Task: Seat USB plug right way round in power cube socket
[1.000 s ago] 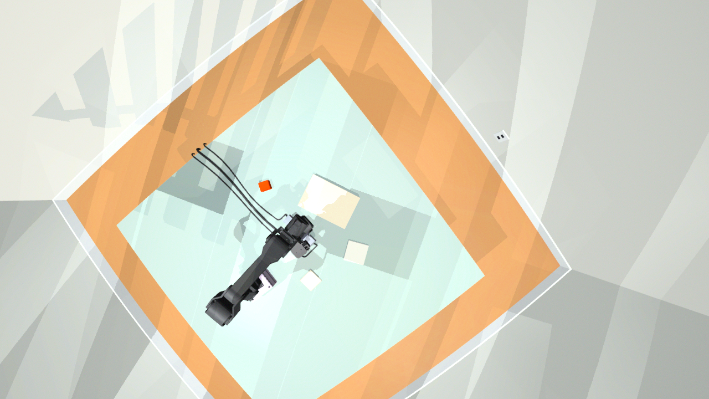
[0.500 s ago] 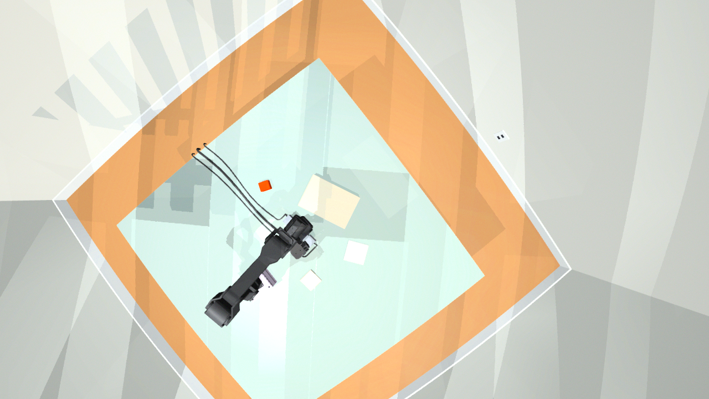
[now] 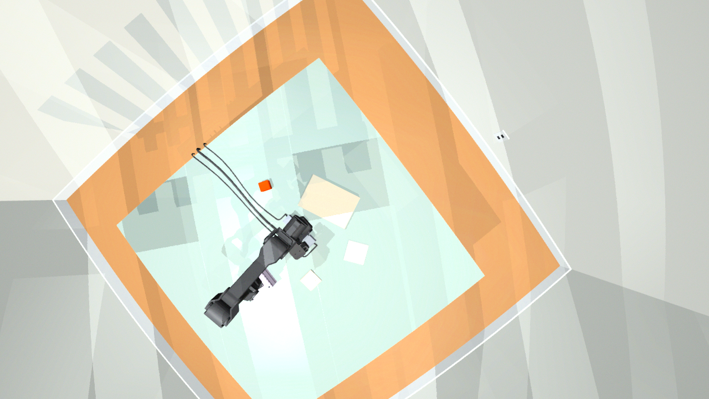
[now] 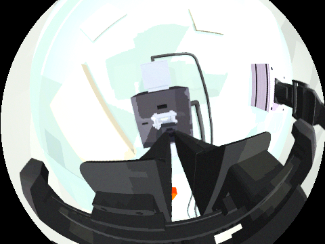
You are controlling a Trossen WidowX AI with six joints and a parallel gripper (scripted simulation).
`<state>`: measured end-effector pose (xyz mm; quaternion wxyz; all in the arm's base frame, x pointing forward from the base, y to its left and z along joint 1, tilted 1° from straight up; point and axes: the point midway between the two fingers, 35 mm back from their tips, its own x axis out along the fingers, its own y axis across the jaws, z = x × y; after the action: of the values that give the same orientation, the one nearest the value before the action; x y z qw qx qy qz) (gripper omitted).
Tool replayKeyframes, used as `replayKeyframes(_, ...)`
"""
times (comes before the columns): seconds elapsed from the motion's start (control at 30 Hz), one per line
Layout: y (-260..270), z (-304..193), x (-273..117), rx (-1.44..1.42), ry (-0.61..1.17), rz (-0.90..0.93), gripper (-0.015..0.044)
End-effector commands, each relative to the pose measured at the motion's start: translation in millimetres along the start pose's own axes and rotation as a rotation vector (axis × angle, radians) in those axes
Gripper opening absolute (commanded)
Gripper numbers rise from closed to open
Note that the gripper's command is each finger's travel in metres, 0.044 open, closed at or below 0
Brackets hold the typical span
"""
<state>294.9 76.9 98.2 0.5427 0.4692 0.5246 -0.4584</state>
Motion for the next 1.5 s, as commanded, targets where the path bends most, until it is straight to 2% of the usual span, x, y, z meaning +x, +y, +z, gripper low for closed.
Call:
replayKeyframes(0.0, 2.3, -0.3, -5.2, 0.001, 0.001, 0.009, 0.0000)
replayKeyframes(0.57, 1.0, -0.1, -9.7, -0.032, 0.000, 0.004, 0.0000)
replayKeyframes(1.47, 0.4, 0.0, -8.7, -0.744, 0.000, 0.002, 0.0000)
